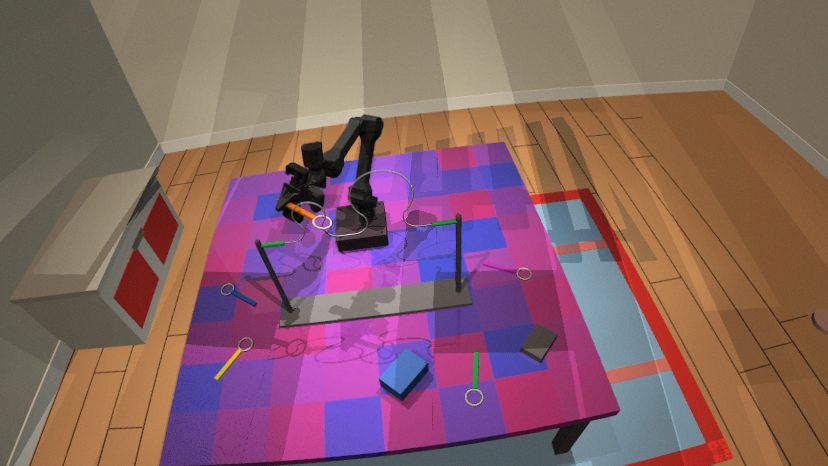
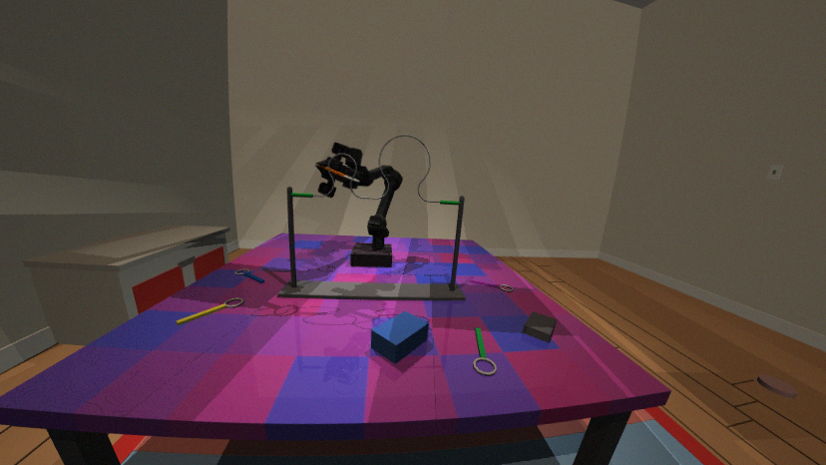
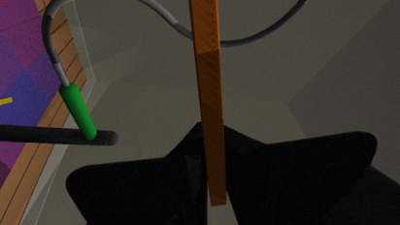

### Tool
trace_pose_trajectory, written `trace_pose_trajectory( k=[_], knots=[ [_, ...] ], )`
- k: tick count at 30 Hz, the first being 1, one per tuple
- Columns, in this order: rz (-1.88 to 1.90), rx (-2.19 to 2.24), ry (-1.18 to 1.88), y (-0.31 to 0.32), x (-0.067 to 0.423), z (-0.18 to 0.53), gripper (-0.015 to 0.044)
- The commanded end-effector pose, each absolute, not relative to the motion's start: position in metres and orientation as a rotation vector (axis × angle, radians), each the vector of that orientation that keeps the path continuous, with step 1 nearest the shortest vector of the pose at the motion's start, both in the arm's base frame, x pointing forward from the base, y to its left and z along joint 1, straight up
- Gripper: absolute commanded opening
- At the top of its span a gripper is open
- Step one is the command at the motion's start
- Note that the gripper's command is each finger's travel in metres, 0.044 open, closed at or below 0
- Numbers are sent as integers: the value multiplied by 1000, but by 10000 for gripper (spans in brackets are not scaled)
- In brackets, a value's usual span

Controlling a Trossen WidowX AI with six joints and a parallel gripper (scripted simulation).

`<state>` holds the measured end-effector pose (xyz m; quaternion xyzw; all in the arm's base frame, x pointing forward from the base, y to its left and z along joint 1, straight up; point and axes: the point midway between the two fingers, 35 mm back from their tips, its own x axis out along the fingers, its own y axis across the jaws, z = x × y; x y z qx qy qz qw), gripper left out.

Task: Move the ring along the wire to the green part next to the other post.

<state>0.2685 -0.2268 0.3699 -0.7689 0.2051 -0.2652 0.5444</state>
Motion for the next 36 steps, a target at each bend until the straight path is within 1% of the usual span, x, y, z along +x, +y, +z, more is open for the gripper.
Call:
trace_pose_trajectory(
  k=[1,19,36],
  knots=[
    [-606,-1762,492,-230,269,357,-150],
    [-516,-1369,524,-234,269,299,-150],
    [-411,-948,539,-214,274,240,-150]
  ],
)
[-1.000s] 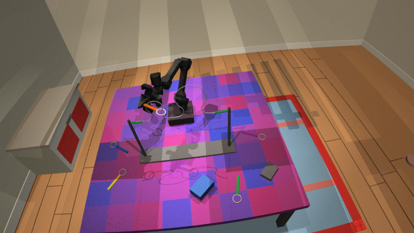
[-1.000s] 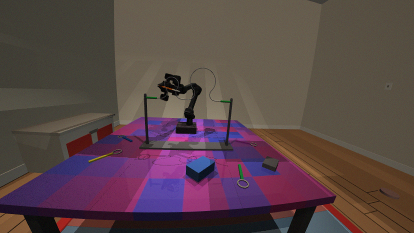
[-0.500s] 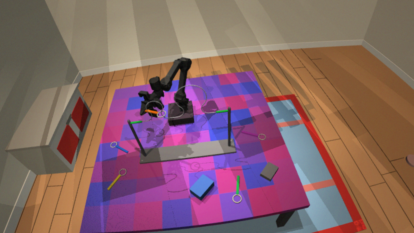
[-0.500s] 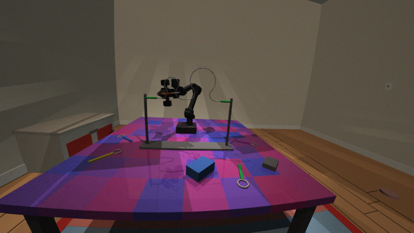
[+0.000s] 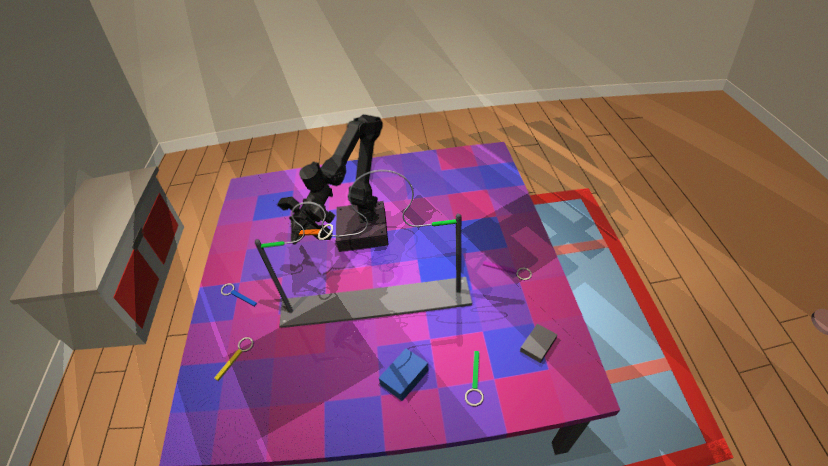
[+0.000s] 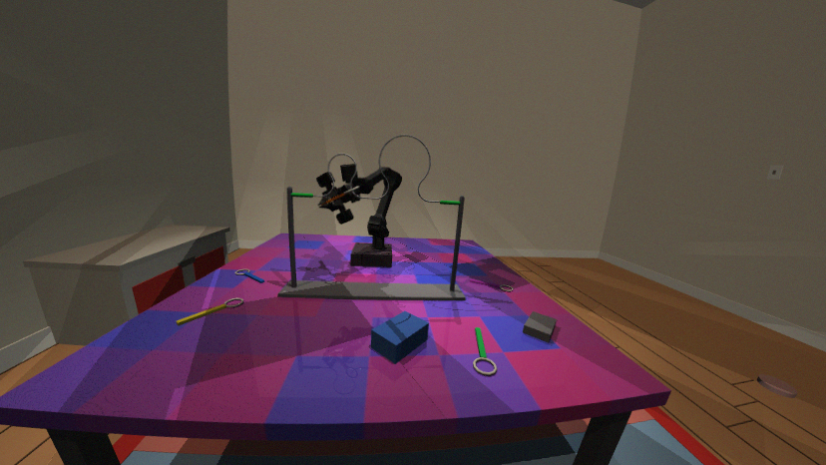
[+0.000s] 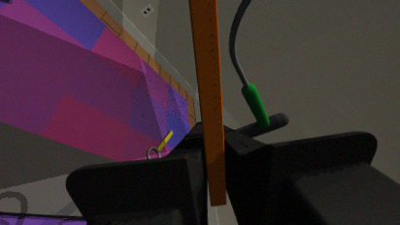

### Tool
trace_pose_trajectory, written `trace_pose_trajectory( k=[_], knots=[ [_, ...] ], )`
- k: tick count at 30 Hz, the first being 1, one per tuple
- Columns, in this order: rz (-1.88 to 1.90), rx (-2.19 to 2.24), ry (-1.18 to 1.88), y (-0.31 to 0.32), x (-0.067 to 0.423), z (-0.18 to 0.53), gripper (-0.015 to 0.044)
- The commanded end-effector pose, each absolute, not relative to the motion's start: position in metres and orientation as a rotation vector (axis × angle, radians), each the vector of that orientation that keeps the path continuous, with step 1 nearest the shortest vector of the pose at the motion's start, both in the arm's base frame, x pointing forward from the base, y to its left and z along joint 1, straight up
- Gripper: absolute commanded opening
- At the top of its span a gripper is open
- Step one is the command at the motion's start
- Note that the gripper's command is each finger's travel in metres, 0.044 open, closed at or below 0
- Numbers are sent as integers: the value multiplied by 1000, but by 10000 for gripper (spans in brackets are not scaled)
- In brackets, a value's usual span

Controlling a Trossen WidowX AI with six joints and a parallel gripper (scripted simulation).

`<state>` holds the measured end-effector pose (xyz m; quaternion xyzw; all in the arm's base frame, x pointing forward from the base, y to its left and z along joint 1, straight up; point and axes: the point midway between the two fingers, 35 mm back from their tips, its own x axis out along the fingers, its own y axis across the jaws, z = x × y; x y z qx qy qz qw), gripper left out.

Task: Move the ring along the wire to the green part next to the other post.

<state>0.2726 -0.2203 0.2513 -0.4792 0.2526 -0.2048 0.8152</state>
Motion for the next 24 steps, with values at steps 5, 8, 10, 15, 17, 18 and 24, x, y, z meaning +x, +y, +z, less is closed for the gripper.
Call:
trace_pose_trajectory(
  k=[5,8,10,15,17,18,24],
  knots=[
    [-379,-825,540,-204,276,225,-150],
    [-359,-750,539,-197,277,217,-150],
    [-346,-701,539,-192,278,212,-150],
    [-313,-579,536,-178,281,200,-150],
    [-299,-531,534,-172,282,196,-150],
    [-293,-507,534,-169,282,194,-150],
    [-254,-368,527,-151,285,184,-150]
  ],
)
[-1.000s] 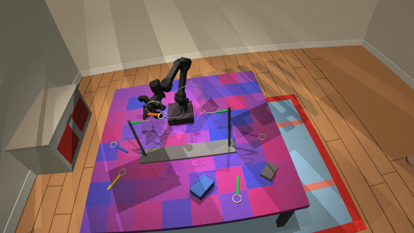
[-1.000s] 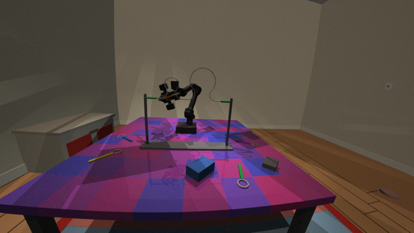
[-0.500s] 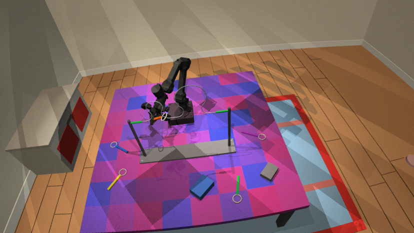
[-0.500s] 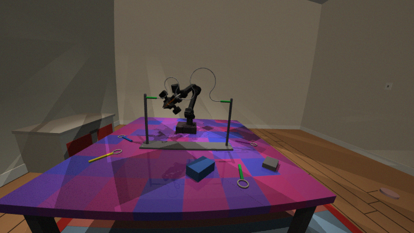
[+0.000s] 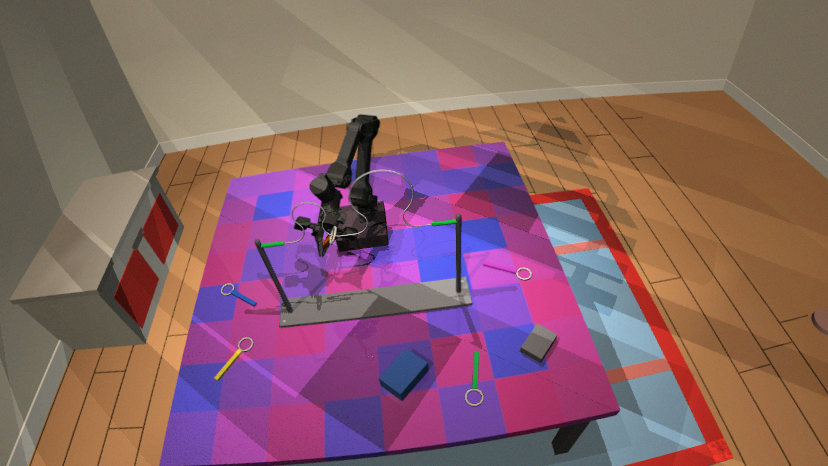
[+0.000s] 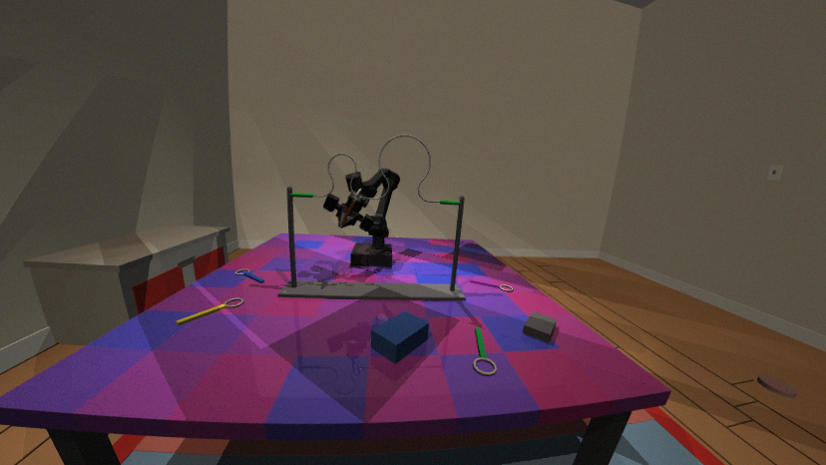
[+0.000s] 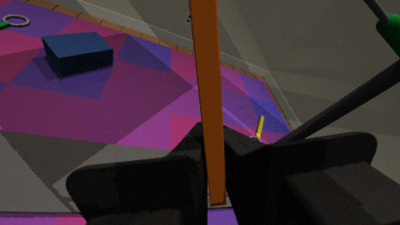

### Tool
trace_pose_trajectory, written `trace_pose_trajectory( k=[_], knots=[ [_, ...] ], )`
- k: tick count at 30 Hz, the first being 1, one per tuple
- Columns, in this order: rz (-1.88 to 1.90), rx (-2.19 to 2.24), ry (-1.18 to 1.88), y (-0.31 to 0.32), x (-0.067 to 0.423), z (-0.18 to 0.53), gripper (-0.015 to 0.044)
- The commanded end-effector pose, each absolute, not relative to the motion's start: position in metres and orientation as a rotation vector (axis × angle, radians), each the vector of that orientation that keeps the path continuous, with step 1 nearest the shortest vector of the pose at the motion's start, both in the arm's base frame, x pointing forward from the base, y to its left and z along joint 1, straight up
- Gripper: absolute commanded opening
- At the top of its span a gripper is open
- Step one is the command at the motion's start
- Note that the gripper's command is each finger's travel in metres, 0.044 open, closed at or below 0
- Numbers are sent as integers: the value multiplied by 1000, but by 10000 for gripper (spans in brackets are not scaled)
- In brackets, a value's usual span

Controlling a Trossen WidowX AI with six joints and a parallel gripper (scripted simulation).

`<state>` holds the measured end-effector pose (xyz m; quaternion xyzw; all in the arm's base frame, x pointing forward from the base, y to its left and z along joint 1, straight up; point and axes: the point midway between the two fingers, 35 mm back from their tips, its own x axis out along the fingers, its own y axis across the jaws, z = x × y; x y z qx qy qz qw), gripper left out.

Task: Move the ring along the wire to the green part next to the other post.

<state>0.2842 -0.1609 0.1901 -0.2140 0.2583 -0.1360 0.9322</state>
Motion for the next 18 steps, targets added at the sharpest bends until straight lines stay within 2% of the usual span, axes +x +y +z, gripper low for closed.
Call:
trace_pose_trajectory(
  k=[1,18],
  knots=[
    [-247,-345,526,-148,286,182,-150],
    [-163,-58,505,-102,293,171,-150]
  ],
)
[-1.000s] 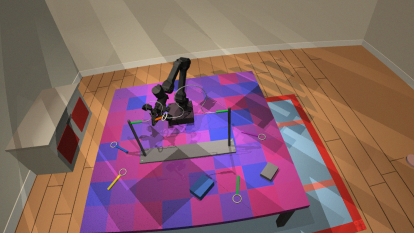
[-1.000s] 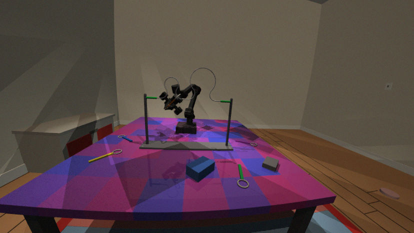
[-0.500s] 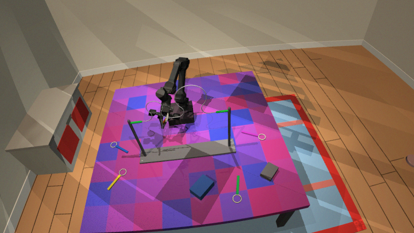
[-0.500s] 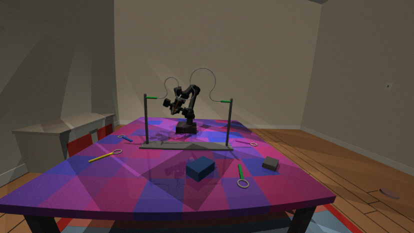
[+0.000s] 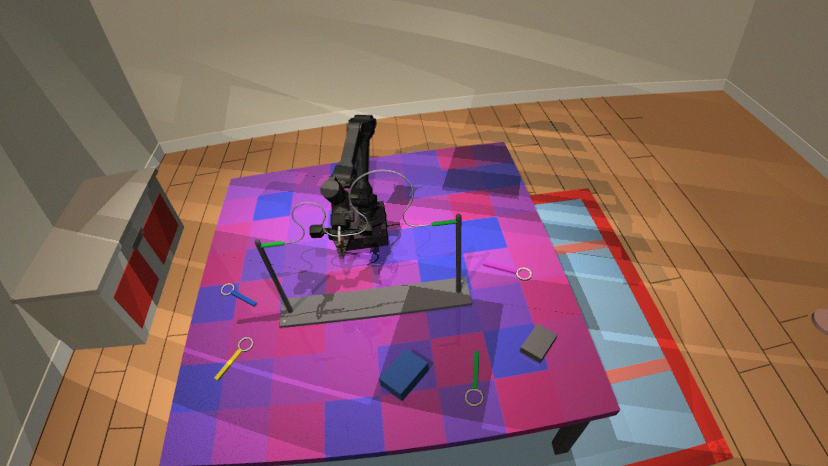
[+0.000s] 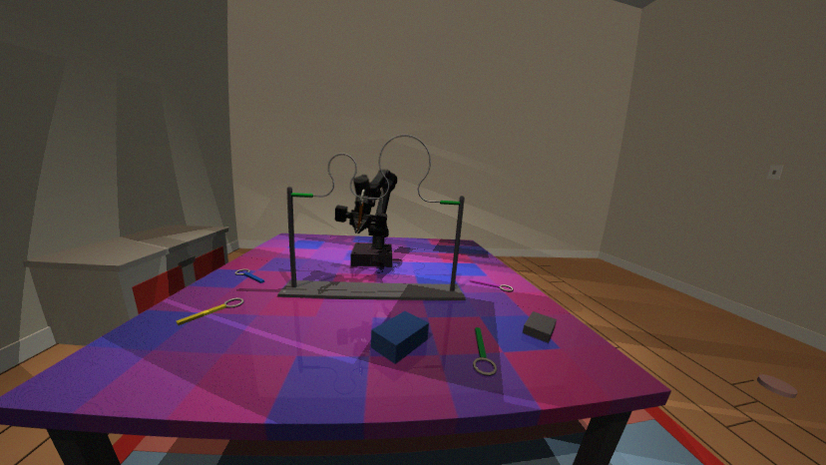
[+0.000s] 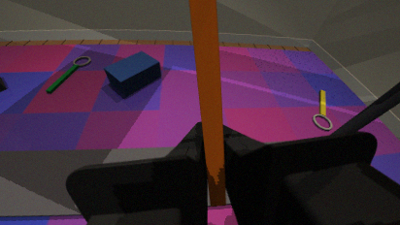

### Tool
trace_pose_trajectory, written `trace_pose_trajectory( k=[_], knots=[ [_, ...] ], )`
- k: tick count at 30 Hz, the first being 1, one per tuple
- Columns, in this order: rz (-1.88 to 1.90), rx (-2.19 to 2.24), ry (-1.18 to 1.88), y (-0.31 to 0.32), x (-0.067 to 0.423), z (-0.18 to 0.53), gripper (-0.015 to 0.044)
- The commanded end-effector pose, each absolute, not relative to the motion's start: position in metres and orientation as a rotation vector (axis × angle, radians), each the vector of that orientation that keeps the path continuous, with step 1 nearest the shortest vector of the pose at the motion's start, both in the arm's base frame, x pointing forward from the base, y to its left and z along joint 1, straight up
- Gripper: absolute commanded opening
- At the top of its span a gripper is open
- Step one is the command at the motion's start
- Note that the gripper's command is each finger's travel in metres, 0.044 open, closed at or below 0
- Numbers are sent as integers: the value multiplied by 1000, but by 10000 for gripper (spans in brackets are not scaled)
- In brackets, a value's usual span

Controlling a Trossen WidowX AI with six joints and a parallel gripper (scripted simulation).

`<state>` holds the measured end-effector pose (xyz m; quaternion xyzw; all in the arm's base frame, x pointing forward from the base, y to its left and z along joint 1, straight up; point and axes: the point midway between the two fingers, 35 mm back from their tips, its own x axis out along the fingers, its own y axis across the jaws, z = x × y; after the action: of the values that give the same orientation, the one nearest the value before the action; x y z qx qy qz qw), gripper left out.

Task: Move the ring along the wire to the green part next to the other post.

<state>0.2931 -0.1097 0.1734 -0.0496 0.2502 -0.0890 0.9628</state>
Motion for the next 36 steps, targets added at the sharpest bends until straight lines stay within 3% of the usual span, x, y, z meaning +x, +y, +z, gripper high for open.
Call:
trace_pose_trajectory(
  k=[1,36],
  knots=[
    [-160,-47,504,-100,294,171,-150],
    [-96,145,481,-45,303,171,-150]
  ],
)
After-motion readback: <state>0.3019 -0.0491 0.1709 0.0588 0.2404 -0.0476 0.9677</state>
